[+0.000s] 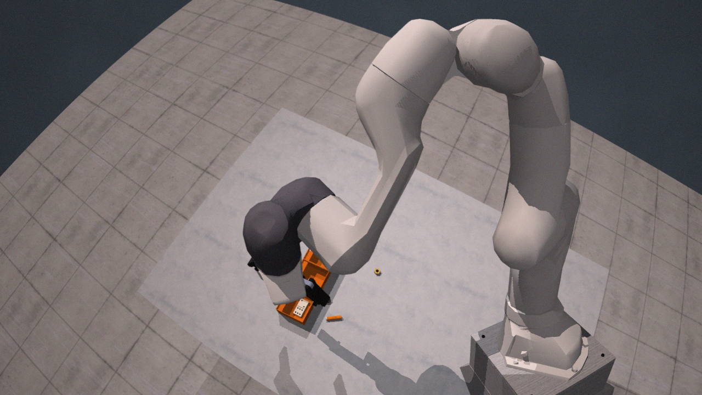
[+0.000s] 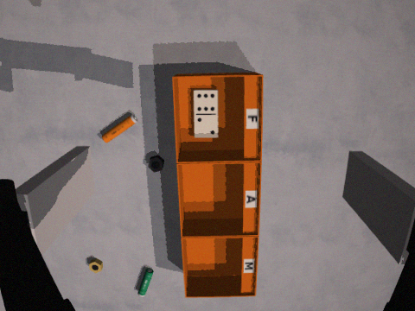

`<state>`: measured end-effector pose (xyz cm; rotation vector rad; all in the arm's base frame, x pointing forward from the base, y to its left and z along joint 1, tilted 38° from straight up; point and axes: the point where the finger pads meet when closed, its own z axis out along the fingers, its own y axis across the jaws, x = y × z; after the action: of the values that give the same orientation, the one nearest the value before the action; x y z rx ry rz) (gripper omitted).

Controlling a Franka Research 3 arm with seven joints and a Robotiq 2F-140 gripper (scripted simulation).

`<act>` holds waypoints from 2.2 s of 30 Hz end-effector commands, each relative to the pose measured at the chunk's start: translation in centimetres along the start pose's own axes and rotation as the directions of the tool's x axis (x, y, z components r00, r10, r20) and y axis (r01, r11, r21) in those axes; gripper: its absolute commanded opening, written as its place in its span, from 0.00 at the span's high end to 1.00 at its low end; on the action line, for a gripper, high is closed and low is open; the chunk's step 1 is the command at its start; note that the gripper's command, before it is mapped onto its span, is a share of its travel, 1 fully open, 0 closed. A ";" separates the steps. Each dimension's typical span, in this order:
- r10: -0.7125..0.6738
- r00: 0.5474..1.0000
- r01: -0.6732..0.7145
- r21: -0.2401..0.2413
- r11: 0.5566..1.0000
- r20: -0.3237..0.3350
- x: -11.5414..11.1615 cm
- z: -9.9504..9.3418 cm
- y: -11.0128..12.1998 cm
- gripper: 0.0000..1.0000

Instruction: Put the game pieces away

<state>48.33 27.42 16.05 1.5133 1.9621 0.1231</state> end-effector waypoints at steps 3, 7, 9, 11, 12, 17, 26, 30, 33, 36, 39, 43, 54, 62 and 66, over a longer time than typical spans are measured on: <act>-0.037 0.999 0.037 0.015 0.999 -0.003 0.0 -1.9 -0.4 0.00; -0.037 0.999 0.037 0.015 0.999 -0.003 0.0 -2.5 -0.4 0.00; -0.037 0.999 0.037 0.015 0.999 -0.003 0.0 -2.5 -0.4 0.00; -0.037 0.999 0.037 0.015 0.999 -0.003 0.0 -2.5 -0.4 0.00; -0.037 0.999 0.037 0.015 0.999 -0.003 0.0 -2.5 -0.4 0.00; -0.037 0.999 0.037 0.015 0.999 -0.003 0.0 -2.5 -0.4 0.00; -0.037 0.999 0.037 0.015 0.999 -0.003 0.0 -2.5 -0.4 0.00; -0.037 0.999 0.037 0.015 0.999 -0.003 0.0 -2.5 -0.4 0.00; -0.037 0.999 0.037 0.015 0.999 -0.003 0.0 -2.5 -0.4 0.00; -0.037 0.999 0.037 0.015 0.999 -0.003 0.0 -2.5 -0.4 0.00; -0.037 0.999 0.037 0.015 0.999 -0.003 0.0 -2.5 -0.4 0.00; -0.037 0.999 0.037 0.015 0.999 -0.003 0.0 -2.5 -0.4 0.00; -0.037 0.999 0.037 0.015 0.999 -0.003 0.0 -2.5 -0.4 0.00; -0.037 0.999 0.037 0.015 0.999 -0.003 0.0 -2.5 -0.4 0.00; -0.037 0.999 0.037 0.015 0.999 -0.003 0.0 -2.5 -0.4 0.00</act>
<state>46.75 28.17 17.89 1.4869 1.9948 0.1005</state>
